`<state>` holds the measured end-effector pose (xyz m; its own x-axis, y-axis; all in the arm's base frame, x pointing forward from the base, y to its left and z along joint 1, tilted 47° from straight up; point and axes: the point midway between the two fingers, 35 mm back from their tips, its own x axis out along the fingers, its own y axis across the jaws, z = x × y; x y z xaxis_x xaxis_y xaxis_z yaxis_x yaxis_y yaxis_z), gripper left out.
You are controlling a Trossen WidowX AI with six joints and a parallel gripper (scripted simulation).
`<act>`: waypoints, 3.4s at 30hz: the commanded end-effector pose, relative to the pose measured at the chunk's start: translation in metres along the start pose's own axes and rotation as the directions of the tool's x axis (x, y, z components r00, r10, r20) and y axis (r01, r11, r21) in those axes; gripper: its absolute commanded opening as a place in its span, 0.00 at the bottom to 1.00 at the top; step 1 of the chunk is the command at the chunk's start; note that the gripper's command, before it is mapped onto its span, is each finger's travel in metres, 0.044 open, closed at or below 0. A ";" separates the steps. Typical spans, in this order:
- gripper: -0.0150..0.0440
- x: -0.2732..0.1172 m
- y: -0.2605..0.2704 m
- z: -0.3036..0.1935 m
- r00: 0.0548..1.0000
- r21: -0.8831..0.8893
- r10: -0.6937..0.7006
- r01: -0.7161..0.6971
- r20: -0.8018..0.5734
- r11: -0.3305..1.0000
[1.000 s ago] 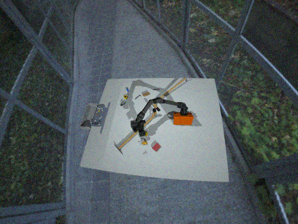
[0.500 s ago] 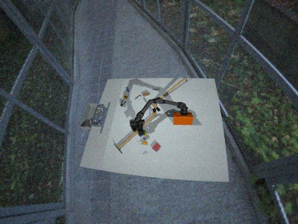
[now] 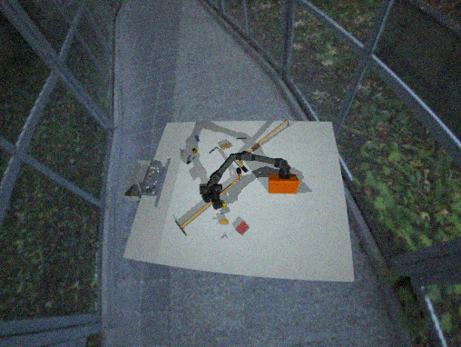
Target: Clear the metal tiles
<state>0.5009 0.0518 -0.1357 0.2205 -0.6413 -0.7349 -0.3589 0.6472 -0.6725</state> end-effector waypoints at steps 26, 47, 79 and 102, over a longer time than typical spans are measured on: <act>0.25 0.011 -0.034 0.007 1.000 0.011 -0.007 0.007 -0.016 1.000; 0.25 0.013 -0.054 0.013 1.000 0.011 -0.009 0.010 -0.017 1.000; 0.25 0.014 -0.060 0.014 1.000 0.011 -0.010 0.011 -0.017 1.000; 0.25 0.014 -0.060 0.014 1.000 0.011 -0.010 0.011 -0.017 1.000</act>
<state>0.5378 0.0222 -0.1051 0.2228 -0.6435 -0.7323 -0.3559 0.6456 -0.6757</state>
